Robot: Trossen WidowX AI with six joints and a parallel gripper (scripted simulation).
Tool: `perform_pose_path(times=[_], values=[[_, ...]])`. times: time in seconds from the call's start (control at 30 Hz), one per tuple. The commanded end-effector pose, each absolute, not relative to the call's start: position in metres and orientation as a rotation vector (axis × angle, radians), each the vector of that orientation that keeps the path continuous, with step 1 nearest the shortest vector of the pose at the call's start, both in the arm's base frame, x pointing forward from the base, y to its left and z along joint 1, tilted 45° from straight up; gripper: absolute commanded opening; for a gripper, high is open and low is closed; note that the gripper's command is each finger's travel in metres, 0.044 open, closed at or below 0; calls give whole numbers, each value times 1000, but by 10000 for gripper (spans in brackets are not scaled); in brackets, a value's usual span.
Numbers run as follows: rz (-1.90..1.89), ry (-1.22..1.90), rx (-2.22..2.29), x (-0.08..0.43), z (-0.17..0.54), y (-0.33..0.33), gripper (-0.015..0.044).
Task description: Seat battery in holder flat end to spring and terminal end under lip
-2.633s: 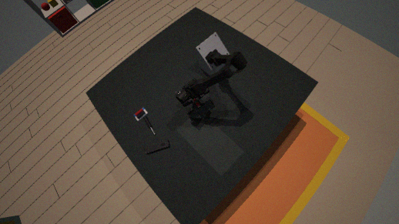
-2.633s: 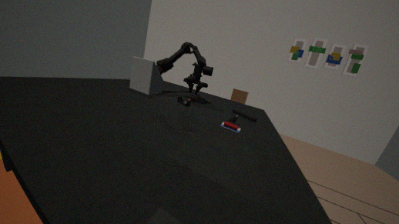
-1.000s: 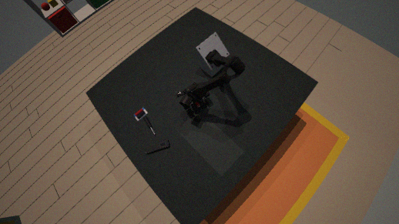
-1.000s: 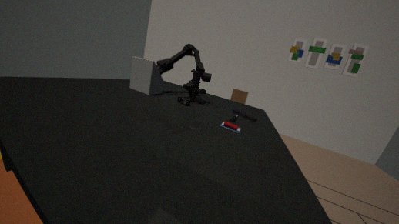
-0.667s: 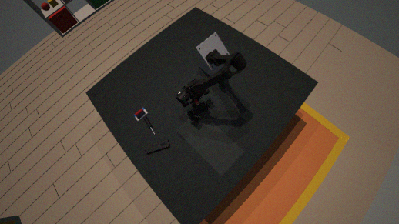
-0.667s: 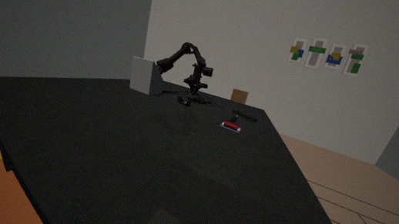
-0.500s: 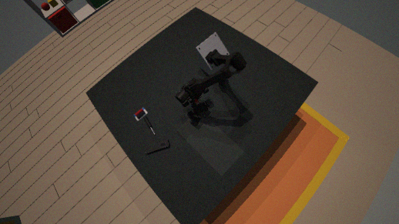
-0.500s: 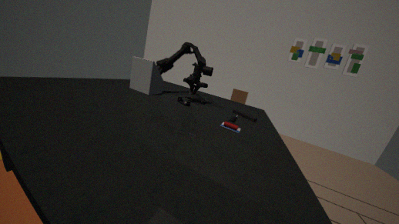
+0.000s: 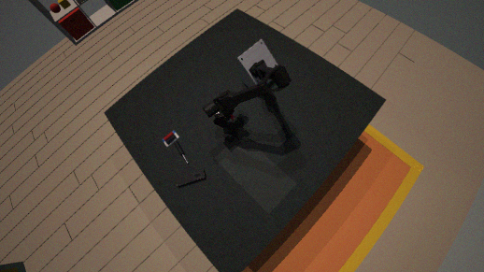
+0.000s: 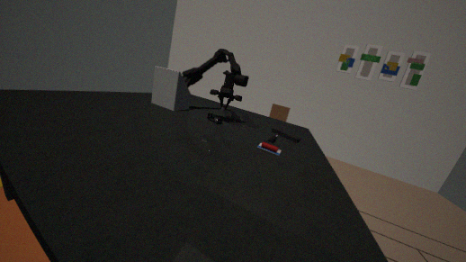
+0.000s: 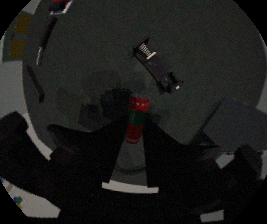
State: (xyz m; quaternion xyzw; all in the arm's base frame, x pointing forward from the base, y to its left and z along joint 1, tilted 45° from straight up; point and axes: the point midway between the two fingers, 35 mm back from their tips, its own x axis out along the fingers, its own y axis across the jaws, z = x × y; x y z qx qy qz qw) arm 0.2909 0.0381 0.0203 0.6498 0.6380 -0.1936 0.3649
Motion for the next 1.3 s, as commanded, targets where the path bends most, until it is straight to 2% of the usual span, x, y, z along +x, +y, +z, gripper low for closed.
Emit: perform_pose_path(times=[0.0,0.67,1.27], values=[[-372,1632,1559,292,13,24,68],[204,1538,1012,278,-25,-30,68],[306,1665,997,277,-41,-14,68]])
